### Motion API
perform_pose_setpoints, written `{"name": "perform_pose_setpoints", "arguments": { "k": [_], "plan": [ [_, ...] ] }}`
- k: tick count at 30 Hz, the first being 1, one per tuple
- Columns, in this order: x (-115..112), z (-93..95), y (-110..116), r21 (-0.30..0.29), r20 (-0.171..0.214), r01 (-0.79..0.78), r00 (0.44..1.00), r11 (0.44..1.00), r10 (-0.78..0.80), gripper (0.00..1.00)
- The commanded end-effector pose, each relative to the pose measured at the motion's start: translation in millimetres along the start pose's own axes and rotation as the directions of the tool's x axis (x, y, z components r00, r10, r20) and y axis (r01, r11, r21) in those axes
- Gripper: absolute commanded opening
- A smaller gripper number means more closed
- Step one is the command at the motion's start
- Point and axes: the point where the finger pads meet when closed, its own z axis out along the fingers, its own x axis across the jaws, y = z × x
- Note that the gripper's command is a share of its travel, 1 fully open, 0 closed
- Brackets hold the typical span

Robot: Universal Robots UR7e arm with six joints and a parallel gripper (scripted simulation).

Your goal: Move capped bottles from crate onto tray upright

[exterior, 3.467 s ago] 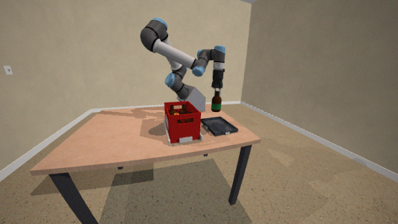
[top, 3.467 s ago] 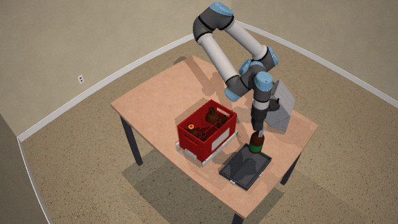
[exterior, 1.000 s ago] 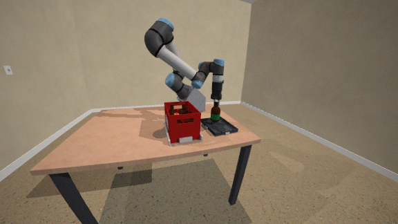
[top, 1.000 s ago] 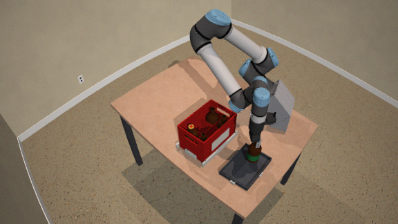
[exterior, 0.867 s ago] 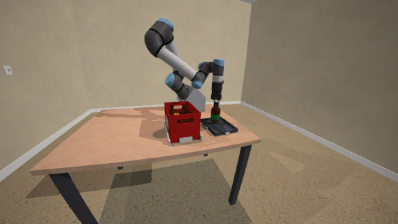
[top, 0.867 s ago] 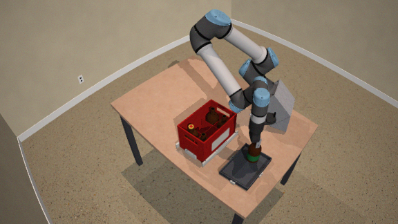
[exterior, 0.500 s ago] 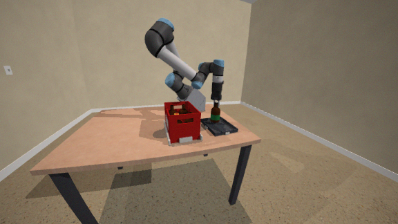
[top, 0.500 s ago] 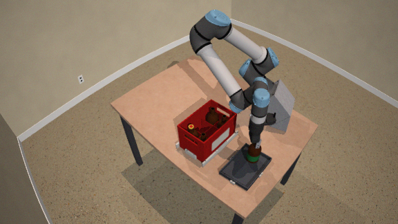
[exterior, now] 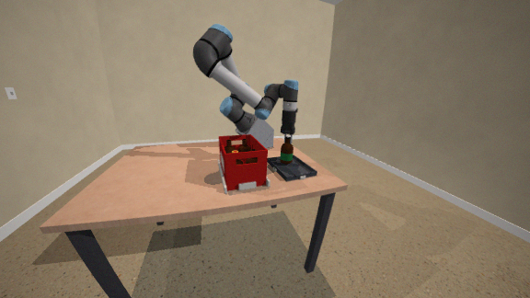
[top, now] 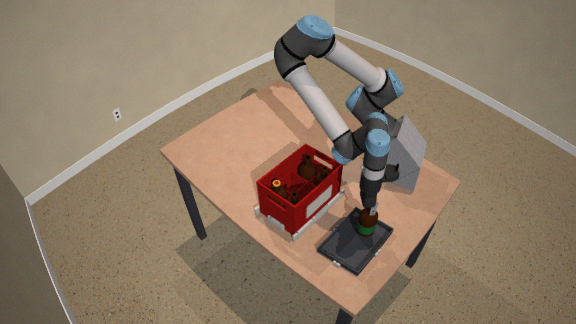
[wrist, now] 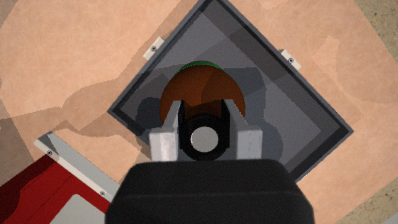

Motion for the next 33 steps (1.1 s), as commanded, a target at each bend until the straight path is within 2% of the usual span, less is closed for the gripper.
{"name": "perform_pose_setpoints", "arguments": {
  "k": [1, 29, 30, 33],
  "plan": [
    [0.3, 1.2, 0.1, 0.0, -0.001, 0.0, 1.0, 1.0, 0.0, 0.0],
    [0.3, 8.9, 0.1, 0.0, -0.001, 0.0, 1.0, 1.0, 0.0, 0.0],
    [0.3, 8.0, 0.1, 0.0, -0.001, 0.0, 1.0, 1.0, 0.0, 1.0],
    [0.3, 8.0, 0.1, 0.0, -0.001, 0.0, 1.0, 1.0, 0.0, 1.0]
  ]
}}
